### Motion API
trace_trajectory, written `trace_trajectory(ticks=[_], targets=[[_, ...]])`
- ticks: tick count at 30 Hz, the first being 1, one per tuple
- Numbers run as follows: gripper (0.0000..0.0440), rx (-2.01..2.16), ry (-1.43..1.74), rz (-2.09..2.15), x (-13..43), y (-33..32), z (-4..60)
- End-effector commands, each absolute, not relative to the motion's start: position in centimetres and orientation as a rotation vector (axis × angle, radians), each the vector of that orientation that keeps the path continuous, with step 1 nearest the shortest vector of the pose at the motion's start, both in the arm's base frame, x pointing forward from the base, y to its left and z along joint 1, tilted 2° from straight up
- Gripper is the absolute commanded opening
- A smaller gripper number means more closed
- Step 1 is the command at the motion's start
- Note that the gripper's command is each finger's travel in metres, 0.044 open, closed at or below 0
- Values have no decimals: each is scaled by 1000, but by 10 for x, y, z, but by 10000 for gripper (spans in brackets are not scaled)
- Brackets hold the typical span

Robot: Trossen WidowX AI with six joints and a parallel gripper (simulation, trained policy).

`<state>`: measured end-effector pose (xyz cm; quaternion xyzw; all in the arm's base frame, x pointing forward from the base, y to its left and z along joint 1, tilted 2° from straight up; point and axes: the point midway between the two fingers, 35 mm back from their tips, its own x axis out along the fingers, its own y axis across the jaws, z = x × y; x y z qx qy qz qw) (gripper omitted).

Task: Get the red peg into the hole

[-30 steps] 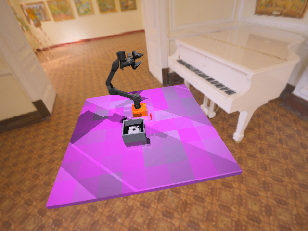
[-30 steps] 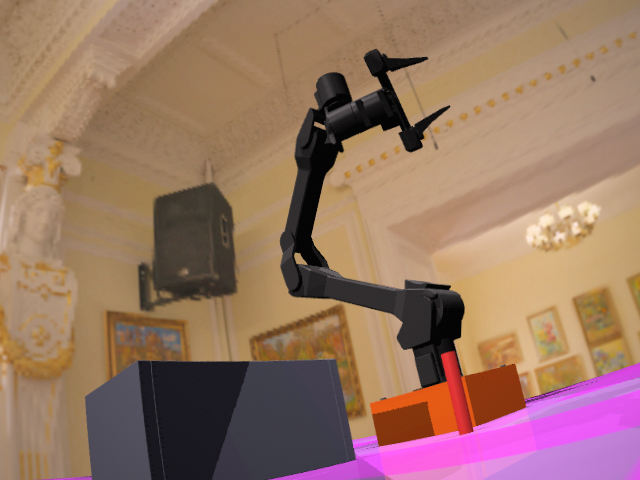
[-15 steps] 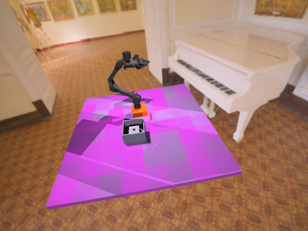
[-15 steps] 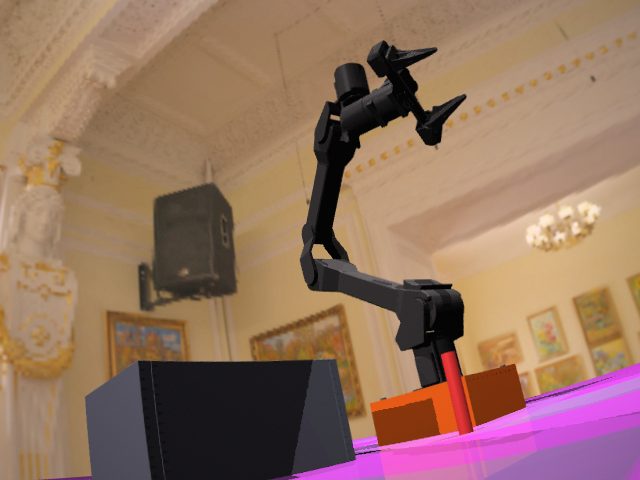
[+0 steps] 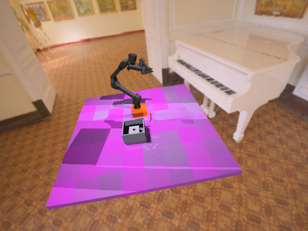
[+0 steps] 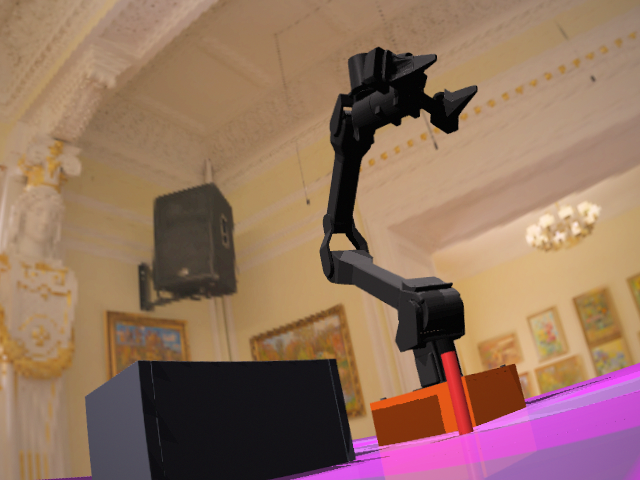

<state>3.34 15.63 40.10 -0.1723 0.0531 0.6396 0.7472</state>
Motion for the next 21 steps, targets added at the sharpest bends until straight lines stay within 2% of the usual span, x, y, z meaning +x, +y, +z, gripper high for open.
trace_trajectory(ticks=[1,21], targets=[[440,-337,219,1342,44,160,389],[440,-44,739,901,102,158,319]])
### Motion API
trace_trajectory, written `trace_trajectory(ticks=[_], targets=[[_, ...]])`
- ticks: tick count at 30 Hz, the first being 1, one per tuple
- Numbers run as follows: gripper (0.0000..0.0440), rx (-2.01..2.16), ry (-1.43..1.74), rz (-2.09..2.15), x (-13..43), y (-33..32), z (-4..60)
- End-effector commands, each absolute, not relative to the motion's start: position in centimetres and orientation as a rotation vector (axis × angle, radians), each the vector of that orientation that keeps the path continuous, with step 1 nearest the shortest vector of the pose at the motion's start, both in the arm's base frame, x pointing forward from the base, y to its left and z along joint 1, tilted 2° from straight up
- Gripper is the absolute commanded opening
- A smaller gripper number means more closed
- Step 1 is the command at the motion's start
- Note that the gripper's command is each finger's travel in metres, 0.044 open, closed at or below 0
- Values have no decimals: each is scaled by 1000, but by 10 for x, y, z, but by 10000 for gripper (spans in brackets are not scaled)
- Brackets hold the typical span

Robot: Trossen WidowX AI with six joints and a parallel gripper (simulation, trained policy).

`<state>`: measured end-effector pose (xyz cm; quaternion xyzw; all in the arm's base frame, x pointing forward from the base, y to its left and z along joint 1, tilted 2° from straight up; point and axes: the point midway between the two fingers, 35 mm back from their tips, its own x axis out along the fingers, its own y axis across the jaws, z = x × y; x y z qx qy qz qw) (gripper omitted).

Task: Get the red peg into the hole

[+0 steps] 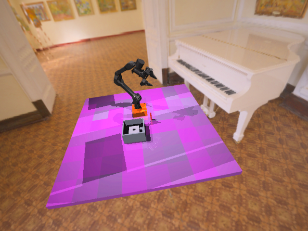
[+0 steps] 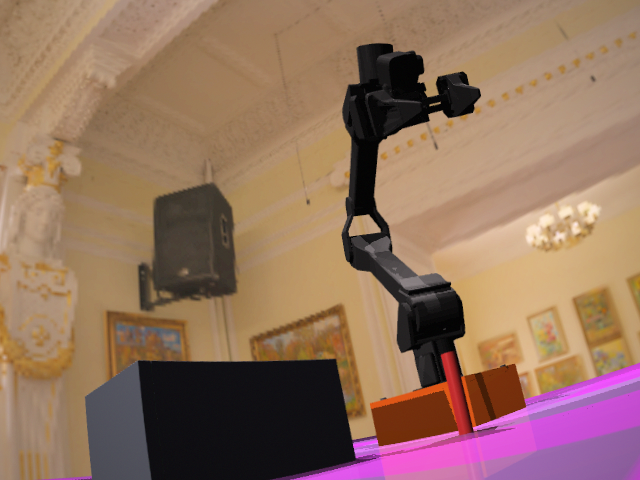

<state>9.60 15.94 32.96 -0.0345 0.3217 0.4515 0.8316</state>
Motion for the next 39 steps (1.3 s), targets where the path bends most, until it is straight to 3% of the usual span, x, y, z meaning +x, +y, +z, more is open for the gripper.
trace_trajectory(ticks=[1,39], targets=[[440,-29,762,876,104,158,315],[440,408,1442,-257,147,111,154]])
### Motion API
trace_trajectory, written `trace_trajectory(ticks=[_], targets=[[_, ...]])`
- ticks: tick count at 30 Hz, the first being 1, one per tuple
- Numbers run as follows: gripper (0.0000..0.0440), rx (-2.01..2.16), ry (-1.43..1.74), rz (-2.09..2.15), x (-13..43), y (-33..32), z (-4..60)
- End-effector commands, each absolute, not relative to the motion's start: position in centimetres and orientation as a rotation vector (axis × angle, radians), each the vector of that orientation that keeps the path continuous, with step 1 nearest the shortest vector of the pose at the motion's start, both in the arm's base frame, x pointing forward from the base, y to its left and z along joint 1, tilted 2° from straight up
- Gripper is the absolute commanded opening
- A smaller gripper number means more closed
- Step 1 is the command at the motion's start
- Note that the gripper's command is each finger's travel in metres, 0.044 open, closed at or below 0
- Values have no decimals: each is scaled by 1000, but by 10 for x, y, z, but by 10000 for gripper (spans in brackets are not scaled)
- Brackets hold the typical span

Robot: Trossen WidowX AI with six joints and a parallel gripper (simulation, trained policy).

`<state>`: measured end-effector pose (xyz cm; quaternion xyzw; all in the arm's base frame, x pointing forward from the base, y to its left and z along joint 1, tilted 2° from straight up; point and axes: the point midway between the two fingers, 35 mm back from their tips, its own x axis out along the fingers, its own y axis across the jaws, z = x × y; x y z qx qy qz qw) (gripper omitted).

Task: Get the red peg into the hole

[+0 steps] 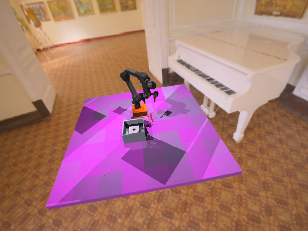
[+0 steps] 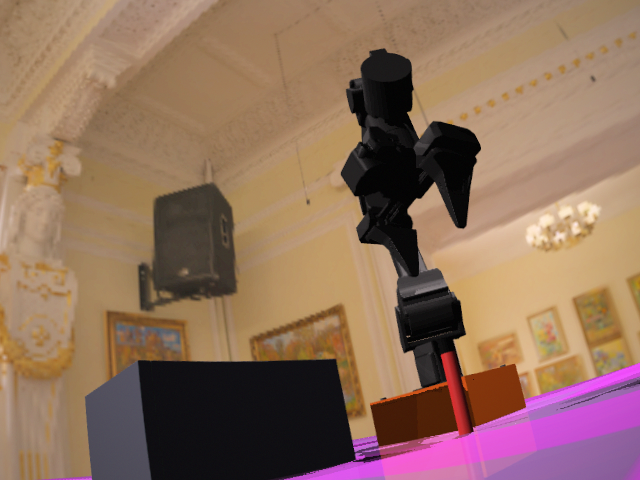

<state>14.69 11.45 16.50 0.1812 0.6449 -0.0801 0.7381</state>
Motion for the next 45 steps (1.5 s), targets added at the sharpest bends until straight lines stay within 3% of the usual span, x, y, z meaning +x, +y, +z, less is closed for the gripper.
trace_trajectory(ticks=[1,15,35,37,45], targets=[[440,414,1451,-289,148,111,149],[440,460,1496,-580,160,112,93],[435,466,1449,-663,175,115,18],[407,462,1449,-666,175,114,11],[200,441,1464,-700,172,110,-9]])
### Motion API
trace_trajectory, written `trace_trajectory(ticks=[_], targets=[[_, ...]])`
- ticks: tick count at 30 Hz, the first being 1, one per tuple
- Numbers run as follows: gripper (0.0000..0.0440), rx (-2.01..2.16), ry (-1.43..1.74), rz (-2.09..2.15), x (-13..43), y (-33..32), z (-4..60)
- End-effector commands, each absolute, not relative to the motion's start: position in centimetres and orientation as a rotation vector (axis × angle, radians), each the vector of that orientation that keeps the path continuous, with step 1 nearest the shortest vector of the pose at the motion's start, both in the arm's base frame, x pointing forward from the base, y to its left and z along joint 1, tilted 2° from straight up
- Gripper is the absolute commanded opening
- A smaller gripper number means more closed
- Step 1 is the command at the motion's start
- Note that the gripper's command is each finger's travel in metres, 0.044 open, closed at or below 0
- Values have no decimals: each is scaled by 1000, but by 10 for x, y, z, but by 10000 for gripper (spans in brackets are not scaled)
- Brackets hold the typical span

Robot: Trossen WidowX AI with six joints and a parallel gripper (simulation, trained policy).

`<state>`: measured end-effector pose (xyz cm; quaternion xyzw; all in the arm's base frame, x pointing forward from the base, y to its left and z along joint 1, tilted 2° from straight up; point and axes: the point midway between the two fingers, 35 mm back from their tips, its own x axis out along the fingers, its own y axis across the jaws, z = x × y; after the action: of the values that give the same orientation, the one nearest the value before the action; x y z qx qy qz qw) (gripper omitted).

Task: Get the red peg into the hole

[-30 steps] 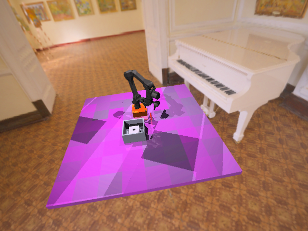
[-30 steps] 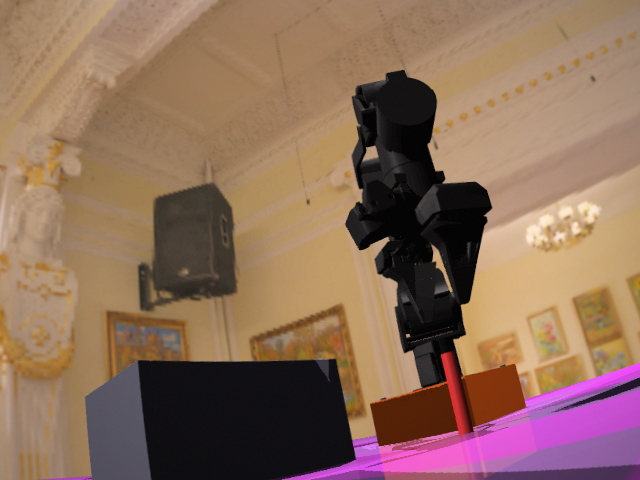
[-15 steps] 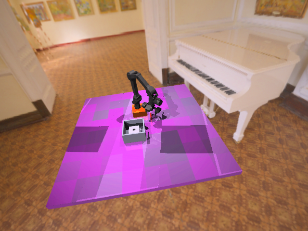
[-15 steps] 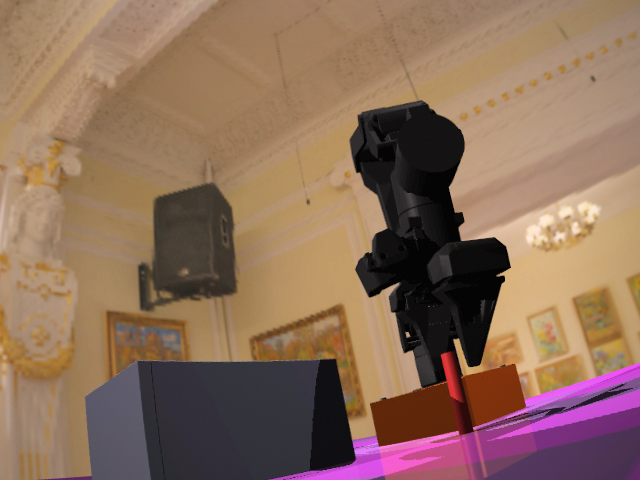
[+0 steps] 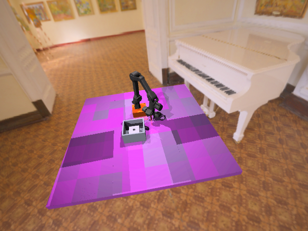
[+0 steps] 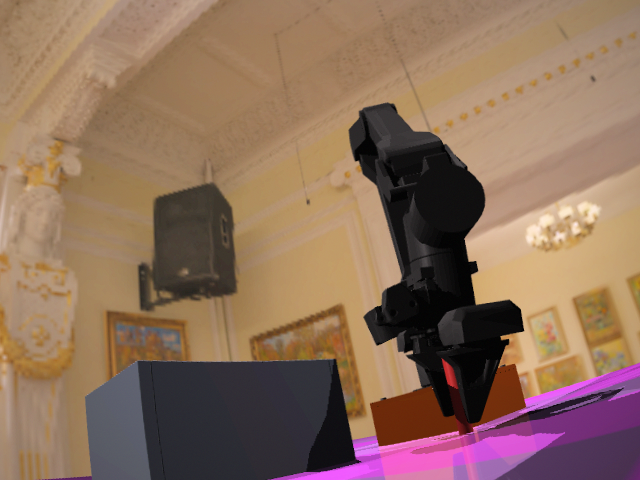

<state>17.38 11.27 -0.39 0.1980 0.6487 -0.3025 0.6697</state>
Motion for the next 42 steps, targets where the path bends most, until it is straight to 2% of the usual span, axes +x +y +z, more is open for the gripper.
trace_trajectory(ticks=[1,7,9,31,42], targets=[[174,438,1467,-706,172,110,-10],[26,410,1482,-743,169,106,-13],[2,402,1471,-744,172,105,-10],[0,412,1270,-743,223,83,83],[0,495,1165,-831,253,50,114]])
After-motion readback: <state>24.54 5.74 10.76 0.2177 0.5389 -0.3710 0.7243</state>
